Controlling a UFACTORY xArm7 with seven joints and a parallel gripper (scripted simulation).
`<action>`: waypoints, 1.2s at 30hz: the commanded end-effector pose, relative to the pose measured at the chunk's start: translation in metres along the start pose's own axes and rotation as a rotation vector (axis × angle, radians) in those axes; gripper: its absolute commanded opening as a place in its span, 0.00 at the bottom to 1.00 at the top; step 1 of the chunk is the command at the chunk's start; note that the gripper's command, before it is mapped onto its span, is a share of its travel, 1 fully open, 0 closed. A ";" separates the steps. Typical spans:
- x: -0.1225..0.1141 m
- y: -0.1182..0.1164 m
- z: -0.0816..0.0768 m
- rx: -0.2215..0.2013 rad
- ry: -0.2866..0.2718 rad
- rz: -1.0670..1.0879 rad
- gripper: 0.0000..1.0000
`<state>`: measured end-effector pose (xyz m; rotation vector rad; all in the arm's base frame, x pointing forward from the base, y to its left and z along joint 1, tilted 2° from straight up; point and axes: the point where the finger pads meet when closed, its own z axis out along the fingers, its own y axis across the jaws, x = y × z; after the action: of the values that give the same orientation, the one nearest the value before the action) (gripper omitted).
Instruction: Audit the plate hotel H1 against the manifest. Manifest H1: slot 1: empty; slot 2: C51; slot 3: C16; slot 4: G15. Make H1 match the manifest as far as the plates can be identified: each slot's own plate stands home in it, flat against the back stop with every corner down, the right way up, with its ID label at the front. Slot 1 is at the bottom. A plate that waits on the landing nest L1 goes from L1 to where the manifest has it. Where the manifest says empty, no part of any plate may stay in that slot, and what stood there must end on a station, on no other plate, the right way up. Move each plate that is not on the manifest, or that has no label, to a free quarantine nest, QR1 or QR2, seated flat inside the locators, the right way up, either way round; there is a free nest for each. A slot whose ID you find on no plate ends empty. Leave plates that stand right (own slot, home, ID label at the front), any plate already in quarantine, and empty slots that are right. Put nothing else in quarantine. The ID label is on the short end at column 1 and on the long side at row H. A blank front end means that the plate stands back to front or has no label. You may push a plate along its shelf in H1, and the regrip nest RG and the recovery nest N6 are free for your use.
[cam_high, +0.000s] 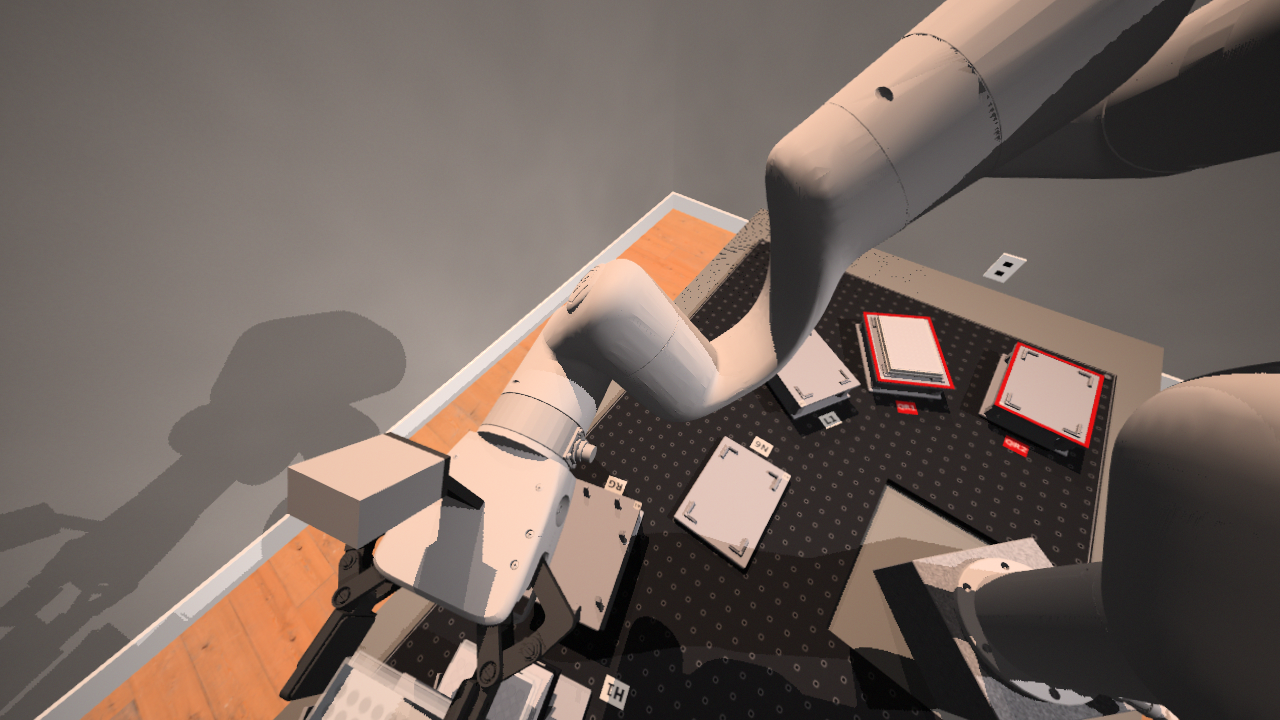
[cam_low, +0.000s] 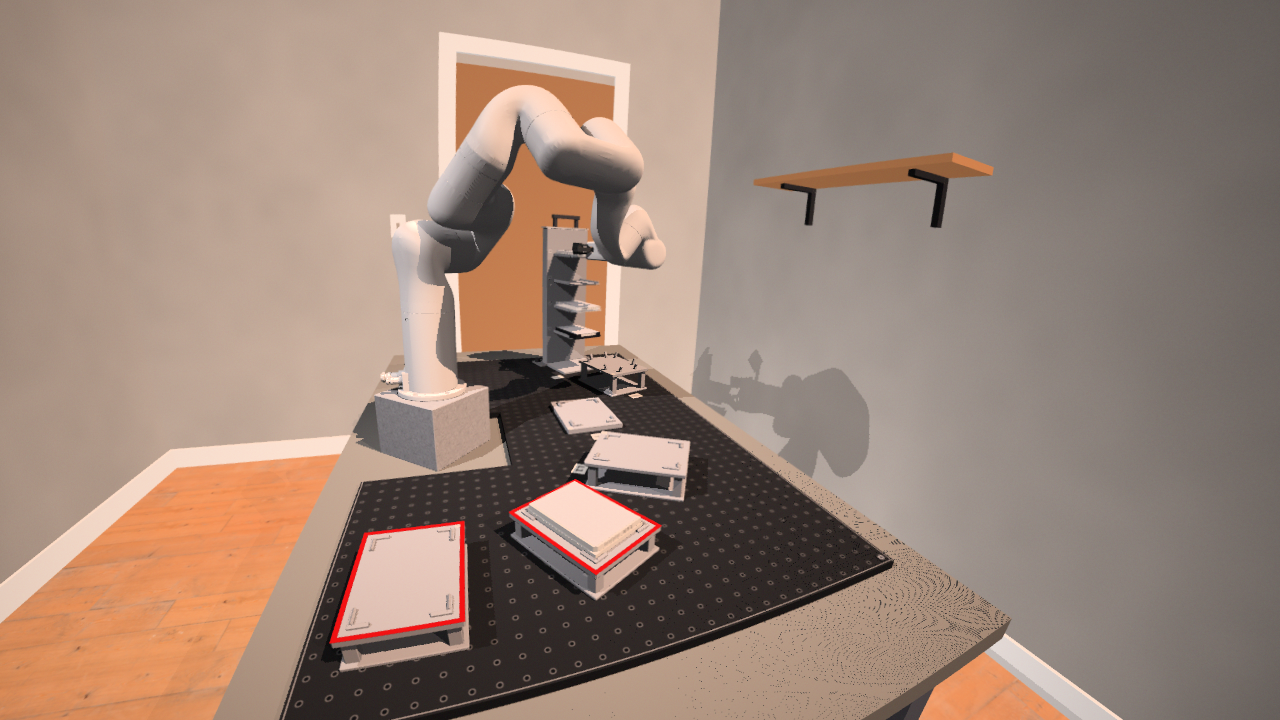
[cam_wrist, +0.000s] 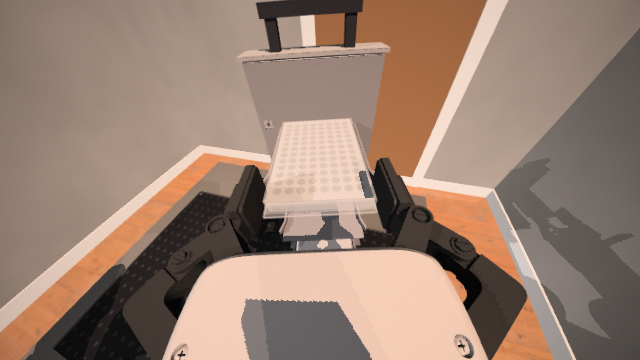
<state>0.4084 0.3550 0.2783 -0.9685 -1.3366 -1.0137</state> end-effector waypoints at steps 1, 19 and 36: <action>0.002 0.000 0.000 0.001 0.000 -0.004 0.00; 0.002 0.000 0.000 0.001 0.000 -0.004 0.00; 0.003 0.000 -0.011 0.001 0.000 -0.004 0.00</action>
<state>0.4106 0.3480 0.2793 -0.9688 -1.3366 -1.0138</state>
